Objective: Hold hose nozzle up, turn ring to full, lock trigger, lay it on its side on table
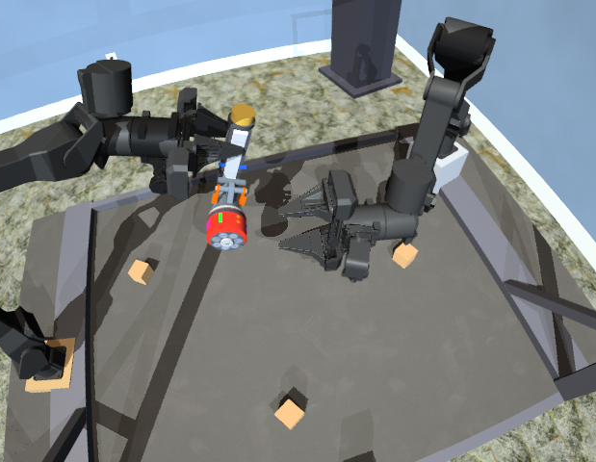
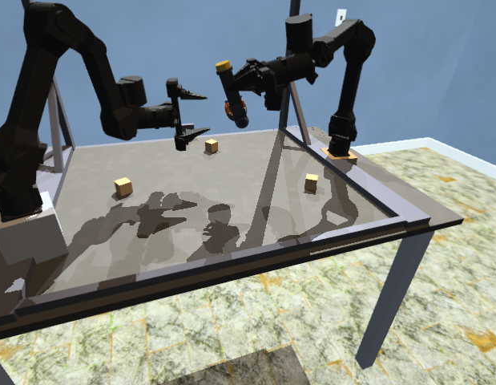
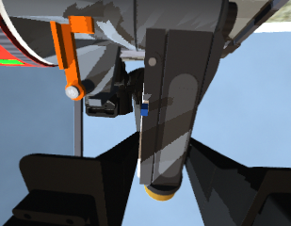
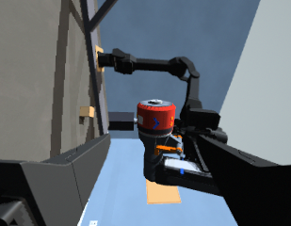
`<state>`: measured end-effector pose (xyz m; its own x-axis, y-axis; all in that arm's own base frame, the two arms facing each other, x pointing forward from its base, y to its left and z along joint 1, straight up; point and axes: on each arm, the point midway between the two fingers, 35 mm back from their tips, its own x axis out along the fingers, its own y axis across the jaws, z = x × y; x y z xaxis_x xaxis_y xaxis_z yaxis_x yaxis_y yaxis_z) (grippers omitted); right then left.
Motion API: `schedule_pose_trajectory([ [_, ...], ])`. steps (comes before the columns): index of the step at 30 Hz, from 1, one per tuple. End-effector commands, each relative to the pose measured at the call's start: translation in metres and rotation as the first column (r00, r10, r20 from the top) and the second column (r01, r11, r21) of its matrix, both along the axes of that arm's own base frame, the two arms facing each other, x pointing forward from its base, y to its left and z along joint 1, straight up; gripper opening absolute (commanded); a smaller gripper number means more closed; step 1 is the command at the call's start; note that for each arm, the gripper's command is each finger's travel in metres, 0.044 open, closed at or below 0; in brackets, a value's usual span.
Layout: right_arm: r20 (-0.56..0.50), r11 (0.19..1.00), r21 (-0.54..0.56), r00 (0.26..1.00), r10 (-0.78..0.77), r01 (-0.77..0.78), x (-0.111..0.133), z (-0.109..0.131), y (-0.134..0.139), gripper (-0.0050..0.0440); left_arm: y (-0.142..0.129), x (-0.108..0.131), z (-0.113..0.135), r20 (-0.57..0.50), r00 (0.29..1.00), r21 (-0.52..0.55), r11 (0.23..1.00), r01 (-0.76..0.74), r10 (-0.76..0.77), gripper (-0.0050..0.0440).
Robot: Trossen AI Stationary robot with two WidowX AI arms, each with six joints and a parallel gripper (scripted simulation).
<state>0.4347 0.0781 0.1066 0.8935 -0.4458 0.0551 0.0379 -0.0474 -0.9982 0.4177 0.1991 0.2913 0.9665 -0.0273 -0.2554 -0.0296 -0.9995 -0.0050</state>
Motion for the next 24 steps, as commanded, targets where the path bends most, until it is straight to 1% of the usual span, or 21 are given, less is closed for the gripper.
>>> schedule_pose_trajectory([
  [1, 0.021, 1.0, 0.008, 1.0, -0.001, 0.001, -0.0124, 0.0099, 0.0052, 0.041, -0.0016, -0.0017, 0.0176, 0.036, 0.999, 0.023, 1.0, 0.001, -0.002, 0.0167],
  [3, 0.021, 1.0, 0.008, 1.0, -0.001, 0.001, -0.0156, 0.0097, 0.0067, 0.041, -0.0016, -0.0017, 0.0176, 0.036, 0.999, 0.023, 1.0, 0.001, -0.002, 0.0167],
  [24, 0.014, 1.0, 0.005, 1.0, -0.003, 0.003, -0.0159, 0.0065, 0.0062, 0.041, -0.0015, -0.0016, 0.0169, 0.035, 0.999, 0.022, 1.0, 0.001, -0.002, 0.0167],
])
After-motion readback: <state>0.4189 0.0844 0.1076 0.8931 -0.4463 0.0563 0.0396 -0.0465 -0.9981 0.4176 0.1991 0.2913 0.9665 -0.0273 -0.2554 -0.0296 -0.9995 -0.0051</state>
